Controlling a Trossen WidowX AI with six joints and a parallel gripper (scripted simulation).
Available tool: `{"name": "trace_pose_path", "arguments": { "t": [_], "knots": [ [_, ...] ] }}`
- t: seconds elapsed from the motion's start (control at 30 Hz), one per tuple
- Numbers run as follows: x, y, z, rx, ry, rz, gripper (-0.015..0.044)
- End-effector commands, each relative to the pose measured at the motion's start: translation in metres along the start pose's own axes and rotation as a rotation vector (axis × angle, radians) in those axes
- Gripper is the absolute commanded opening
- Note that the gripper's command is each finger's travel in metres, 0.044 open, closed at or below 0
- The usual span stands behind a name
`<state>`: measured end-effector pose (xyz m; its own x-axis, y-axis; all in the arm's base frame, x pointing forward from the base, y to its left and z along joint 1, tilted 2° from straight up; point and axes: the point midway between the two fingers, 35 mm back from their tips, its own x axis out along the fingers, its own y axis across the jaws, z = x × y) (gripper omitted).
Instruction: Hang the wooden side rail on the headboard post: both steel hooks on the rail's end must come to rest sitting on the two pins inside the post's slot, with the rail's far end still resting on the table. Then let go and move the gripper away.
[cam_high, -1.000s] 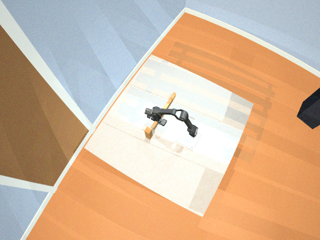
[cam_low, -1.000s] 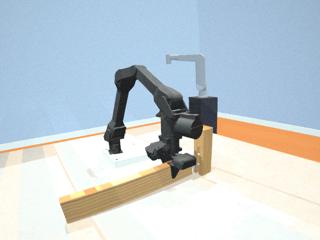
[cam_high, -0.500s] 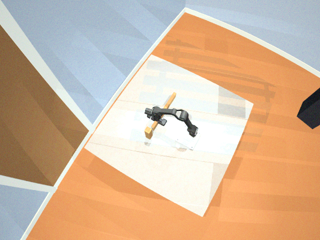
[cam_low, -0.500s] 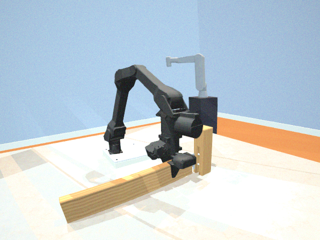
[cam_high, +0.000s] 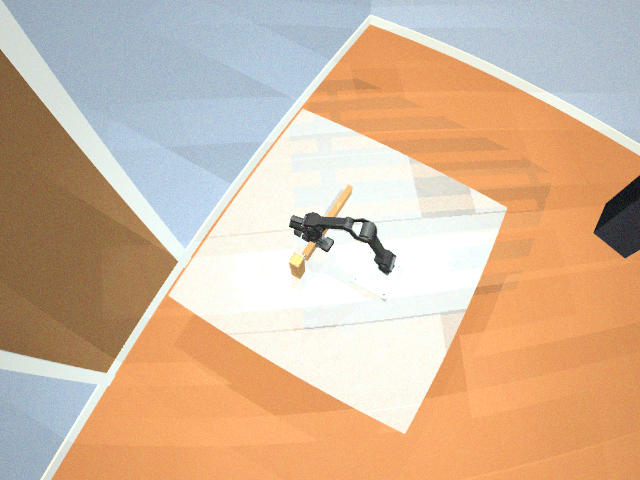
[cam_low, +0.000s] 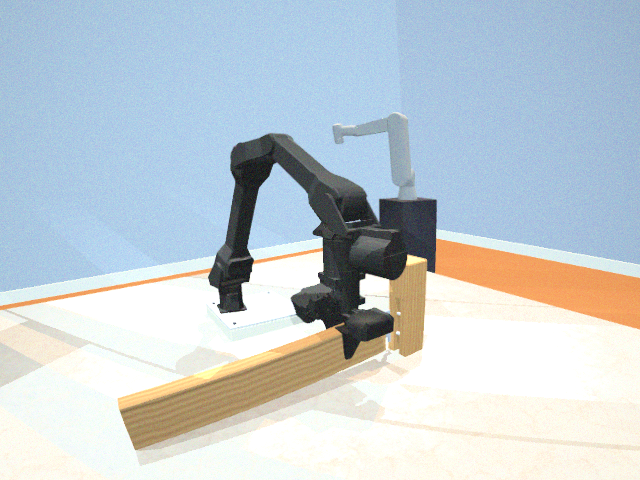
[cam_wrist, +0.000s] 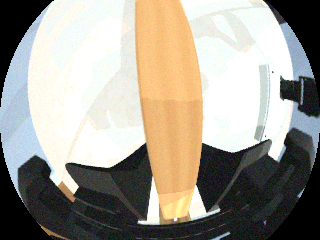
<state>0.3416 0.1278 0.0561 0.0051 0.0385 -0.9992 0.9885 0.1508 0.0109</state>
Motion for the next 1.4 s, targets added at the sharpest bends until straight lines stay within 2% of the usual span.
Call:
{"name": "trace_pose_path", "arguments": {
  "t": [0.0, 1.37],
  "knots": [
    [-0.0055, 0.0011, -0.0001, 0.013, 0.002, 0.011, 0.0],
    [-0.0124, 0.001, -0.0001, 0.013, 0.002, 0.011, 0.0]
  ]
}}
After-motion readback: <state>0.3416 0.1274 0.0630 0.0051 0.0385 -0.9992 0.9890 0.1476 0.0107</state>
